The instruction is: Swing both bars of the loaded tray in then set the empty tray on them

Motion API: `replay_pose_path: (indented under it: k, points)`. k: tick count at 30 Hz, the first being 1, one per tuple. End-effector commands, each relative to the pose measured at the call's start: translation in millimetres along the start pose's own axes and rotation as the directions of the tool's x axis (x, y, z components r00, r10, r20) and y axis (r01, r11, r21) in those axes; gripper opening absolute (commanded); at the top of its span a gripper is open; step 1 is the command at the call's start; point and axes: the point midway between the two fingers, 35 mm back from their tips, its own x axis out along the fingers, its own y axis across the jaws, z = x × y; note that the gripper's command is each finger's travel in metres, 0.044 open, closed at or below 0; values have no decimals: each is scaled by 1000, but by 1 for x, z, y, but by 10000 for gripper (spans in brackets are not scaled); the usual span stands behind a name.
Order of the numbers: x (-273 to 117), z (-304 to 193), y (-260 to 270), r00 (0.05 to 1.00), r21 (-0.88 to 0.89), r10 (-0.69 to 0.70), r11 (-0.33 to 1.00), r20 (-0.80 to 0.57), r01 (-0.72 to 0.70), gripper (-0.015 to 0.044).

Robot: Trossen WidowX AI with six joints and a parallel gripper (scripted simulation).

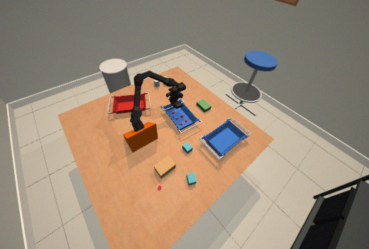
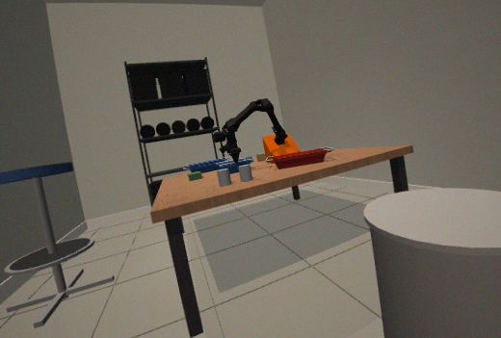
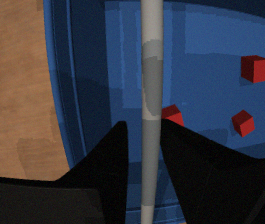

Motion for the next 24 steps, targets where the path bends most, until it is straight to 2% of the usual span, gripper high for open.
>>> replay_pose_path:
  k: [1, 6, 24]
  points:
    - [-16, 3, 2, 1000, -8, 6, 1000, 13, -6, 85]
    - [-43, 2, 5, 1000, -8, 6, 1000, 13, -6, 85]
    - [-37, 2, 3, 1000, -2, 1, 1000, 11, -1, 85]
